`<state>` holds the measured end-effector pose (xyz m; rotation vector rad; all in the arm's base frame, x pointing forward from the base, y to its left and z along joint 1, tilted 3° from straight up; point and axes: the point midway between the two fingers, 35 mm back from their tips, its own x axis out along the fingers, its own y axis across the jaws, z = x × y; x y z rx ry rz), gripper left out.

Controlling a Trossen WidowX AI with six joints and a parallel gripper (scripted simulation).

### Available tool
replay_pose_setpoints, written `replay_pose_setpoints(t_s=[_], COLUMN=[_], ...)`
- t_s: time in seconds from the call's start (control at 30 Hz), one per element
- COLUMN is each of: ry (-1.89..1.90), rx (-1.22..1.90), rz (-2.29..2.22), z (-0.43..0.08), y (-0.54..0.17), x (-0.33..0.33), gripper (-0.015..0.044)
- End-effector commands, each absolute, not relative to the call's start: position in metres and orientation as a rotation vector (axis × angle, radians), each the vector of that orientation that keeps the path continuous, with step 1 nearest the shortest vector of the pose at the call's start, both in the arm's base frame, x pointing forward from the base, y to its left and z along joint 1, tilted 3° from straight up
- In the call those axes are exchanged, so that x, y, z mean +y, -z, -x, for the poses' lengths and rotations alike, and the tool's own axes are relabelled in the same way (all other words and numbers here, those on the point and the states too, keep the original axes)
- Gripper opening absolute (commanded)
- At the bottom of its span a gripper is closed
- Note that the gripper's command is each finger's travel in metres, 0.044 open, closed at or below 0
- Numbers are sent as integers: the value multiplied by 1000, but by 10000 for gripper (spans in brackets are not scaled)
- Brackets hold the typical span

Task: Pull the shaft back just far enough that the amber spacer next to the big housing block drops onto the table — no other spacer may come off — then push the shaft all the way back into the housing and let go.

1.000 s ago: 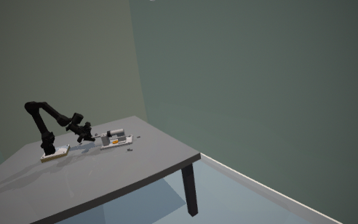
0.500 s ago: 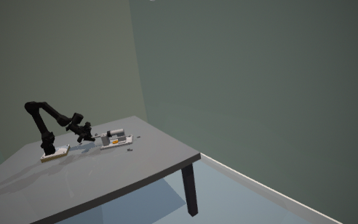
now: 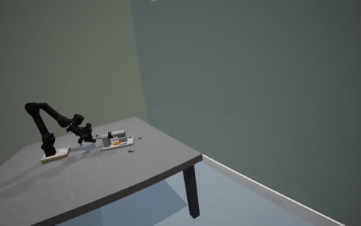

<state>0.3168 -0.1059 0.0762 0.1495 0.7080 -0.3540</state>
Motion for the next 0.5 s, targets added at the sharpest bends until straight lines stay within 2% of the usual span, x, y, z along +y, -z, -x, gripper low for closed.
replay_pose_setpoints(t_s=[0.0, 0.47], ry=[357, 357], rx=[692, 692], rz=[-146, -146], z=[-322, -320], y=[-81, -81], x=[-109, -108], gripper=[0, 0])
